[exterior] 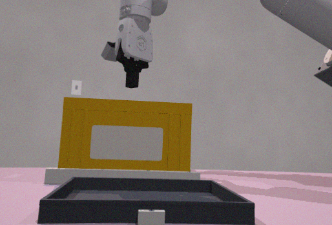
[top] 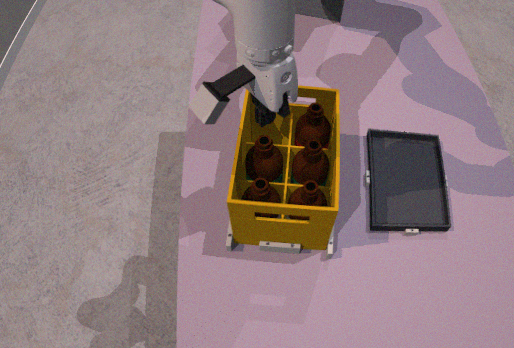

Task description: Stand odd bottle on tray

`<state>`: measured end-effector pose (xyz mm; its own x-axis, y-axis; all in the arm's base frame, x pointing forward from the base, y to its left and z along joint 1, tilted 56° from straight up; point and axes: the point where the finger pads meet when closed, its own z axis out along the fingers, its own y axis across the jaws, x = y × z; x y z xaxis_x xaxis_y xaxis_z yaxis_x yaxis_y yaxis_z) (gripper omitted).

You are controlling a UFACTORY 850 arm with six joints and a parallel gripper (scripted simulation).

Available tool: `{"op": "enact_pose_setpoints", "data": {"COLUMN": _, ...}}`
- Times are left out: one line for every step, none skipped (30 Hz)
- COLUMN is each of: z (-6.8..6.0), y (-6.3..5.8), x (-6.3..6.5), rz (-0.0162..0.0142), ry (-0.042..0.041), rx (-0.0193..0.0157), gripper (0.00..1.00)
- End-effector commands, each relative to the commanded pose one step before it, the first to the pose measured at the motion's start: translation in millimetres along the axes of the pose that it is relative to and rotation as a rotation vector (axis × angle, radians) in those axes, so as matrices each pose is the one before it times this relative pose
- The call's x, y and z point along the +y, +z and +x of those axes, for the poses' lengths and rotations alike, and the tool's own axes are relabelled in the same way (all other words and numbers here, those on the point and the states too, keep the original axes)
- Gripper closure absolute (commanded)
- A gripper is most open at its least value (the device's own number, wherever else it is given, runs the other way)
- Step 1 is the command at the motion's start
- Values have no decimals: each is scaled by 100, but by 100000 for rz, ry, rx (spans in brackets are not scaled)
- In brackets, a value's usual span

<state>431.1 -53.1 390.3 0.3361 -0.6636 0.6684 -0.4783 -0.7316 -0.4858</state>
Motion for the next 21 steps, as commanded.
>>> {"op": "enact_pose_setpoints", "data": {"z": 37, "y": -17, "x": -29, "rz": 63, "ry": 7, "rx": 73, "gripper": 100}}
{"op": "enact_pose_setpoints", "data": {"z": 0, "y": 0, "x": 0, "rz": 0, "ry": 0, "rx": 0, "gripper": 100}}
{"op": "enact_pose_setpoints", "data": {"z": 0, "y": 0, "x": 0, "rz": 0, "ry": 0, "rx": 0, "gripper": 100}}
{"op": "enact_pose_setpoints", "data": {"z": 0, "y": 0, "x": 0, "rz": 0, "ry": 0, "rx": 0, "gripper": 100}}
{"op": "enact_pose_setpoints", "data": {"z": 0, "y": 0, "x": 0, "rz": 0, "ry": 0, "rx": 0, "gripper": 100}}
{"op": "enact_pose_setpoints", "data": {"z": 0, "y": 0, "x": 0, "rz": 0, "ry": 0, "rx": 0, "gripper": 100}}
{"op": "enact_pose_setpoints", "data": {"z": 0, "y": 0, "x": 0, "rz": 0, "ry": 0, "rx": 0, "gripper": 100}}
{"op": "enact_pose_setpoints", "data": {"z": 0, "y": 0, "x": 0, "rz": 0, "ry": 0, "rx": 0, "gripper": 100}}
{"op": "enact_pose_setpoints", "data": {"z": 0, "y": 0, "x": 0, "rz": 0, "ry": 0, "rx": 0, "gripper": 100}}
{"op": "enact_pose_setpoints", "data": {"z": 0, "y": 0, "x": 0, "rz": 0, "ry": 0, "rx": 0, "gripper": 100}}
{"op": "enact_pose_setpoints", "data": {"z": 0, "y": 0, "x": 0, "rz": 0, "ry": 0, "rx": 0, "gripper": 100}}
{"op": "enact_pose_setpoints", "data": {"z": 0, "y": 0, "x": 0, "rz": 0, "ry": 0, "rx": 0, "gripper": 100}}
{"op": "enact_pose_setpoints", "data": {"z": 0, "y": 0, "x": 0, "rz": 0, "ry": 0, "rx": 0, "gripper": 100}}
{"op": "enact_pose_setpoints", "data": {"z": 0, "y": 0, "x": 0, "rz": 0, "ry": 0, "rx": 0, "gripper": 100}}
{"op": "enact_pose_setpoints", "data": {"z": 0, "y": 0, "x": 0, "rz": 0, "ry": 0, "rx": 0, "gripper": 100}}
{"op": "enact_pose_setpoints", "data": {"z": 0, "y": 0, "x": 0, "rz": 0, "ry": 0, "rx": 0, "gripper": 100}}
{"op": "enact_pose_setpoints", "data": {"z": -1, "y": 0, "x": 3, "rz": 0, "ry": 0, "rx": 0, "gripper": 100}}
{"op": "enact_pose_setpoints", "data": {"z": -6, "y": -1, "x": 17, "rz": -2, "ry": 0, "rx": 1, "gripper": 100}}
{"op": "enact_pose_setpoints", "data": {"z": -12, "y": -2, "x": 36, "rz": -3, "ry": 0, "rx": 1, "gripper": 100}}
{"op": "enact_pose_setpoints", "data": {"z": -17, "y": -3, "x": 50, "rz": -5, "ry": 0, "rx": 1, "gripper": 100}}
{"op": "enact_pose_setpoints", "data": {"z": -19, "y": -3, "x": 55, "rz": -5, "ry": 0, "rx": 1, "gripper": 100}}
